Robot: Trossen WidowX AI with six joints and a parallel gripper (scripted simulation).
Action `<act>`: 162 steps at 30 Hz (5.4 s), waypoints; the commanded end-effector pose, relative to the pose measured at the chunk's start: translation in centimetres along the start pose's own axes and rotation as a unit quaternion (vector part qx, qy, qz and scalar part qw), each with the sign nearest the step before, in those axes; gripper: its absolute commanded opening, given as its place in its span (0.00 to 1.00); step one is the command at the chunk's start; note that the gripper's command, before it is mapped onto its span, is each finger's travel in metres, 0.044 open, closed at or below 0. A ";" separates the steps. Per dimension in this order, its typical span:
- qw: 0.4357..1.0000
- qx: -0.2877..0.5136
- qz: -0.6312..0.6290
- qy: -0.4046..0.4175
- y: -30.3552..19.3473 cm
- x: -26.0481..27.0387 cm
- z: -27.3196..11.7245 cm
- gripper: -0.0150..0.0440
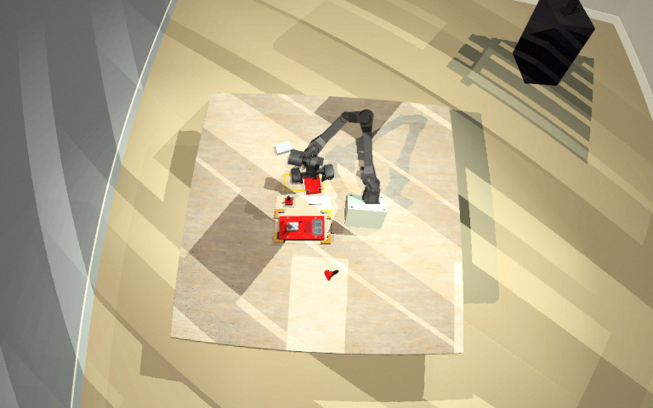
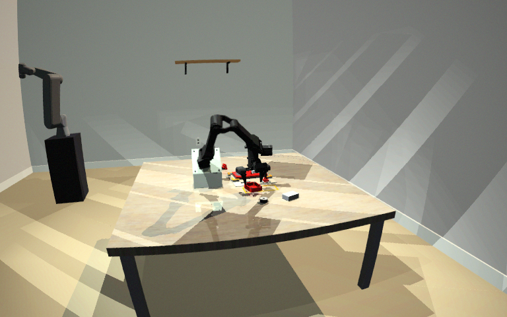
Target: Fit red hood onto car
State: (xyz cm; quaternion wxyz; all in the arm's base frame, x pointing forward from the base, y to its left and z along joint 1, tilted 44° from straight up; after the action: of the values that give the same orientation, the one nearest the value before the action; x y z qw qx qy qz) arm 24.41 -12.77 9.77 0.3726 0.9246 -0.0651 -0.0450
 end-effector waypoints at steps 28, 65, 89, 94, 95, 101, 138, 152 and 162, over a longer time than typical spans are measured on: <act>1.000 -0.002 -0.004 -0.001 0.0 -0.1 1.5 1.00; 1.000 -0.002 -0.001 -0.001 0.0 0.0 -0.9 0.25; 1.000 -0.001 -0.001 -0.001 0.0 0.0 -6.4 0.25; 1.000 0.001 -0.007 -0.003 -0.2 -0.1 -6.3 0.25; 1.000 0.001 -0.012 -0.003 -0.2 -0.1 -6.3 0.25; 0.998 0.001 -0.068 -0.003 -0.1 0.0 -6.3 0.25; 0.911 0.000 -0.412 -0.001 0.3 0.7 -6.4 0.25; 0.847 0.000 -0.531 -0.001 0.4 1.0 -6.5 0.25; 0.792 0.000 -0.610 -0.001 0.5 1.2 -6.5 0.25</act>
State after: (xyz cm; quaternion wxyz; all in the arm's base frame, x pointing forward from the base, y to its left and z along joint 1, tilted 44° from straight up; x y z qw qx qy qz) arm 26.26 -8.82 14.59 0.2735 0.7870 0.4903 -0.2556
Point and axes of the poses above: the point midway between the two fingers, 35 mm back from their tips, its own z axis out along the fingers, its own x axis across the jaws, y = z × x, the point moved 8 cm from there along -z, back along the fingers, and after that the axes turned 8 degrees about z, right-handed, at the moved point
